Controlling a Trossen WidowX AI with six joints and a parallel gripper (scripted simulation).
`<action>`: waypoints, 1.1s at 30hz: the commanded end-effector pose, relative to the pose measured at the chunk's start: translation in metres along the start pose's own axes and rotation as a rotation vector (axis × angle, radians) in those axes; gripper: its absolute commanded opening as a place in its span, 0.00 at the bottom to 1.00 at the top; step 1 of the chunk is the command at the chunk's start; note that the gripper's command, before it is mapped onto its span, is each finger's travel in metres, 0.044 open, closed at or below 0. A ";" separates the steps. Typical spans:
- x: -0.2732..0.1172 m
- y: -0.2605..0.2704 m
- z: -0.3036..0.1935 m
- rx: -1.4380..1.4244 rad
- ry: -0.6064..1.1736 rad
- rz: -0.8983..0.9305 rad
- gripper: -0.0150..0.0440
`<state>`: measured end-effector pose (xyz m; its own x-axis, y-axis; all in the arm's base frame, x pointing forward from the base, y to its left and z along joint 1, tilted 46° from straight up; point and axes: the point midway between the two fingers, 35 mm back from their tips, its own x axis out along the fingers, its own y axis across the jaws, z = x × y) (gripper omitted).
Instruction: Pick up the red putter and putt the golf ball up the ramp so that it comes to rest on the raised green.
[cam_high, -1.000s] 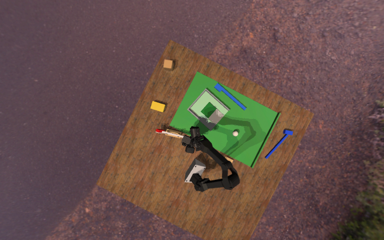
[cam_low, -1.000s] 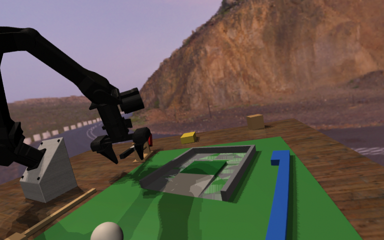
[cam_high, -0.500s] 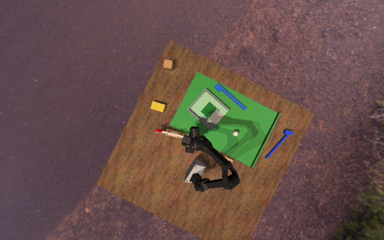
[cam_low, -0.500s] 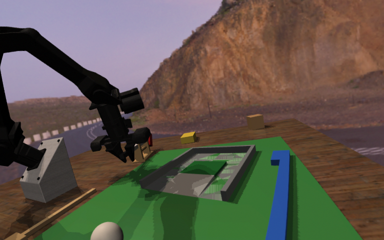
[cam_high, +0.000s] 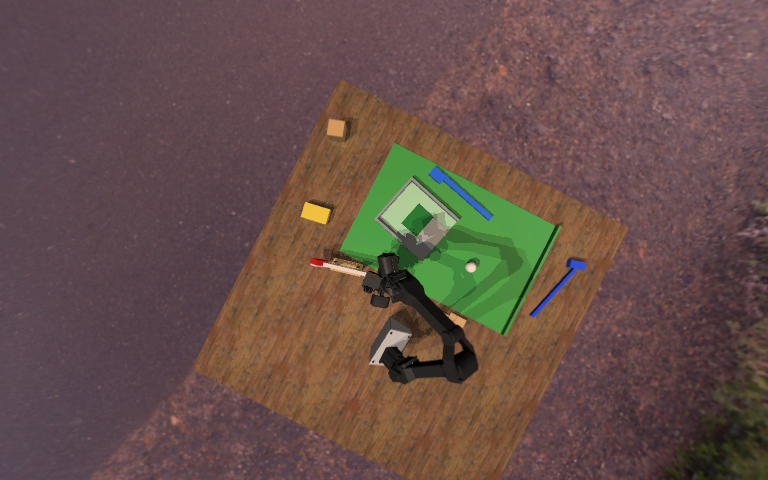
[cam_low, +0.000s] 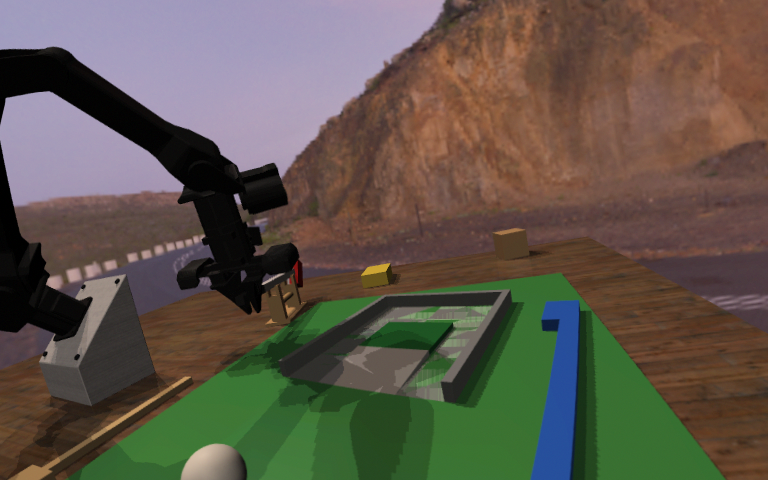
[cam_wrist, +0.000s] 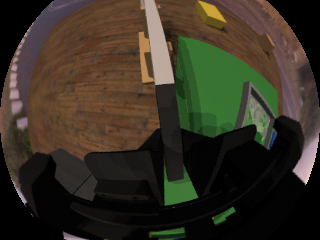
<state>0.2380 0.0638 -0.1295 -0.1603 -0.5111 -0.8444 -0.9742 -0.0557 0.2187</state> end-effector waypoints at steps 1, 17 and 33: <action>-0.033 -0.005 0.011 0.005 -0.025 -0.021 0.25; -0.084 0.000 -0.011 0.226 0.008 -0.034 0.25; -0.121 0.020 -0.102 0.906 0.067 -0.088 0.25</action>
<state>0.2550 0.0473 0.0103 -0.1125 -0.5780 -0.8082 -0.8146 0.5195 -0.2581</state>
